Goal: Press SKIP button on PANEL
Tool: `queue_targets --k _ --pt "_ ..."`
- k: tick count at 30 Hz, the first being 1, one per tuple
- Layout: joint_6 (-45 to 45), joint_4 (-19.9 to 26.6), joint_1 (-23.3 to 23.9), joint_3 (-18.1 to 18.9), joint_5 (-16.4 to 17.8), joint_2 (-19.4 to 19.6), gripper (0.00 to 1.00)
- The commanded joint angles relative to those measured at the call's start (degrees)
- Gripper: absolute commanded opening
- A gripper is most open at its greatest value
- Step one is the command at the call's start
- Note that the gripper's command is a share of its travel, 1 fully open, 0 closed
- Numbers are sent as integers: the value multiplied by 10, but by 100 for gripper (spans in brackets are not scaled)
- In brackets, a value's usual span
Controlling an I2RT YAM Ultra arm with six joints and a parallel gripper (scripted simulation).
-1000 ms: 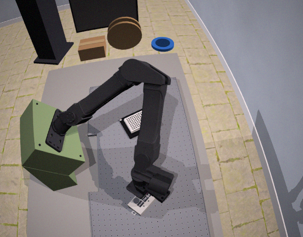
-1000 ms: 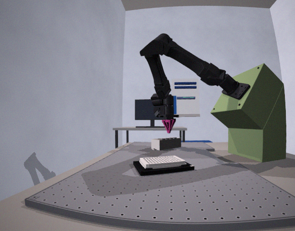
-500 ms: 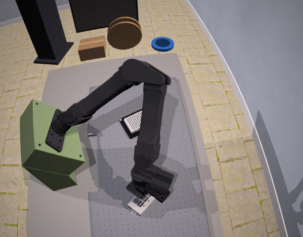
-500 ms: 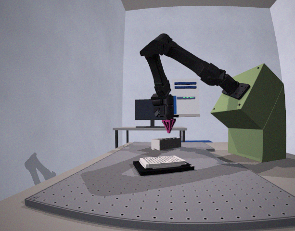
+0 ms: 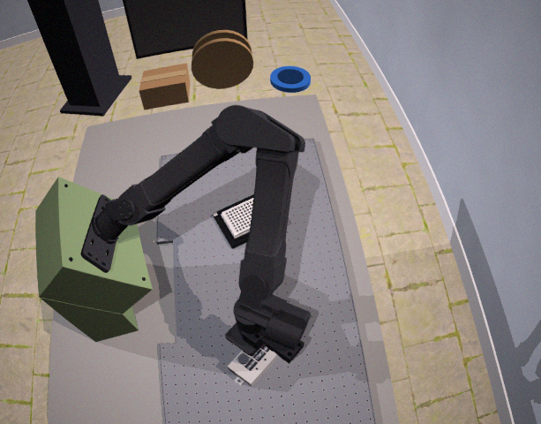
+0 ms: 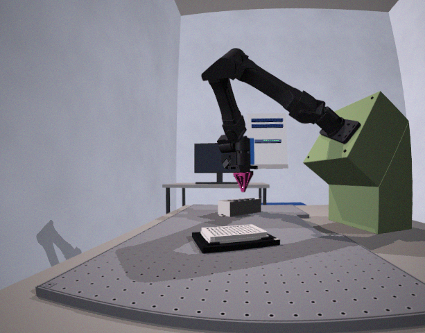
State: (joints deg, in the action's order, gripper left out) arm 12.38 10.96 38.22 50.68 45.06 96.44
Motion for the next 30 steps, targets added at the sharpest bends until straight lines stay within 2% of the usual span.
queue_targets --k 1,18,19,21,24,30 --pt "2 -11 13 -13 -4 -12 0" --pt "2 -11 13 -13 -4 -12 0" --pt "-6 14 17 -13 3 -22 0" --pt "-6 14 17 -13 3 -22 0" --pt "-20 50 29 13 10 -47 0" --pt "-51 129 58 24 25 -95 0"
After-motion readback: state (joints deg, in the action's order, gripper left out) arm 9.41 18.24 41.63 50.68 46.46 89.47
